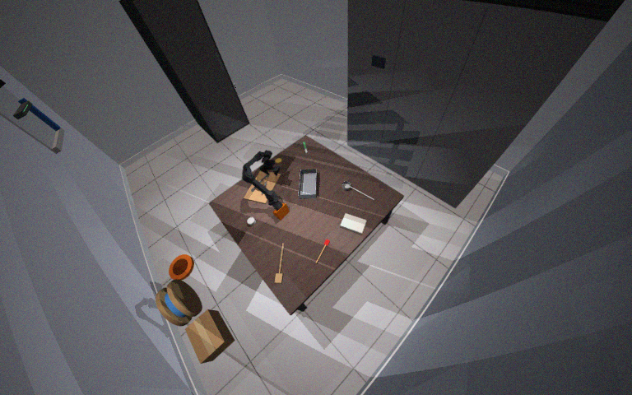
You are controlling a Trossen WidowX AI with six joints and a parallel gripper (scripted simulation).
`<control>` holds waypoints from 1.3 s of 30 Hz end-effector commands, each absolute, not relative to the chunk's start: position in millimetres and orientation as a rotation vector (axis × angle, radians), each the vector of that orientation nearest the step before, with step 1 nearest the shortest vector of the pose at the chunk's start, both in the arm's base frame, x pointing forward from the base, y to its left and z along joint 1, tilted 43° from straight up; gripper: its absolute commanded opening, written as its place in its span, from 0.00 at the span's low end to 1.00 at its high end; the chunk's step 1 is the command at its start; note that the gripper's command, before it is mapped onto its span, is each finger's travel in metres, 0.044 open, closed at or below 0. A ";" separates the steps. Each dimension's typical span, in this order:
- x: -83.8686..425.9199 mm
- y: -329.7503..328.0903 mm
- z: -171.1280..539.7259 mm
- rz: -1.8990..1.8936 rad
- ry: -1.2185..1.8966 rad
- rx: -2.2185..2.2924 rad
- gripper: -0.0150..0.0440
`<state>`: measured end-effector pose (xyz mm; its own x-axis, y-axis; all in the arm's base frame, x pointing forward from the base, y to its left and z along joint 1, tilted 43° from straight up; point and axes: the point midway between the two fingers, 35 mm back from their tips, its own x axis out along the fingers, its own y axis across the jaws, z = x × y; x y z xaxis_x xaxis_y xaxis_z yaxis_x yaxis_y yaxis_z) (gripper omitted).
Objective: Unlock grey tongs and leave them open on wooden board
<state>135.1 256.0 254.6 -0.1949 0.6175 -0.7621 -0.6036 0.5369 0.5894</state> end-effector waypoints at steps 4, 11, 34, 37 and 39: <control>156.9 200.1 255.1 1.126 1.376 0.062 1.00; 163.5 184.9 269.6 1.086 1.364 0.108 1.00; 167.2 174.8 283.2 1.044 1.355 0.144 1.00; 167.2 174.8 283.2 1.044 1.355 0.144 1.00; 167.2 174.8 283.2 1.044 1.355 0.144 1.00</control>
